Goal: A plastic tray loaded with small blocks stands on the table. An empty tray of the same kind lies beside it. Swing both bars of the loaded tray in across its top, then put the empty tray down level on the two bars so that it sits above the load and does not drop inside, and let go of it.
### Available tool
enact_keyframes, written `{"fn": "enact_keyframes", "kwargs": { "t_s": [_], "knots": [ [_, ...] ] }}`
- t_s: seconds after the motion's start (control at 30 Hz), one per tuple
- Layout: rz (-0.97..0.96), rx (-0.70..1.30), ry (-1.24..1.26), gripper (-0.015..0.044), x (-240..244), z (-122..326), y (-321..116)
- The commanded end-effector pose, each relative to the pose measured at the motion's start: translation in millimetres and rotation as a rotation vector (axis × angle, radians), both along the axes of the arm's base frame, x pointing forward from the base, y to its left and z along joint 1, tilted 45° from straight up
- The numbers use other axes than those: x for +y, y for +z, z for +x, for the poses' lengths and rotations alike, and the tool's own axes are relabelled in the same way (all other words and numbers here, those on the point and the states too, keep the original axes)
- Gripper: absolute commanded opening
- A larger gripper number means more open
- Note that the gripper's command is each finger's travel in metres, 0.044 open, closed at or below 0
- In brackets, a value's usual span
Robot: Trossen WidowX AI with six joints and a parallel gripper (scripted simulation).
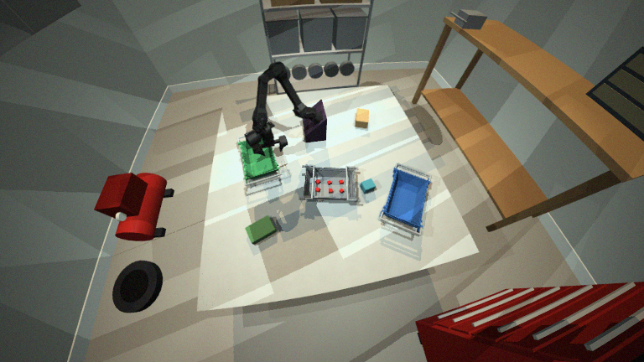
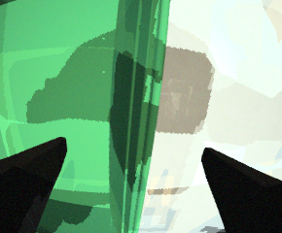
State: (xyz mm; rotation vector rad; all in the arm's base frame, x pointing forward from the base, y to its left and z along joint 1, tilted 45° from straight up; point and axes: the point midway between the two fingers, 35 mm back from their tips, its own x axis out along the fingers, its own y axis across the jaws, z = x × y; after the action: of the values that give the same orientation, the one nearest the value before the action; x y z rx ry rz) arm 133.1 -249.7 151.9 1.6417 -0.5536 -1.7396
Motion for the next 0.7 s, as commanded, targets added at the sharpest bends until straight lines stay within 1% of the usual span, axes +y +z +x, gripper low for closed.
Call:
{"fn": "enact_keyframes", "kwargs": {
  "t_s": [0.0,0.23,0.67],
  "knots": [
    [0.006,0.007,0.006,0.0440,-10.2,-1.0,-13.6],
    [0.005,0.007,0.006,0.0440,-17.5,-2.9,-21.8],
    [0.005,0.007,0.006,0.0249,-17.5,-2.9,-21.8]
  ]
}}
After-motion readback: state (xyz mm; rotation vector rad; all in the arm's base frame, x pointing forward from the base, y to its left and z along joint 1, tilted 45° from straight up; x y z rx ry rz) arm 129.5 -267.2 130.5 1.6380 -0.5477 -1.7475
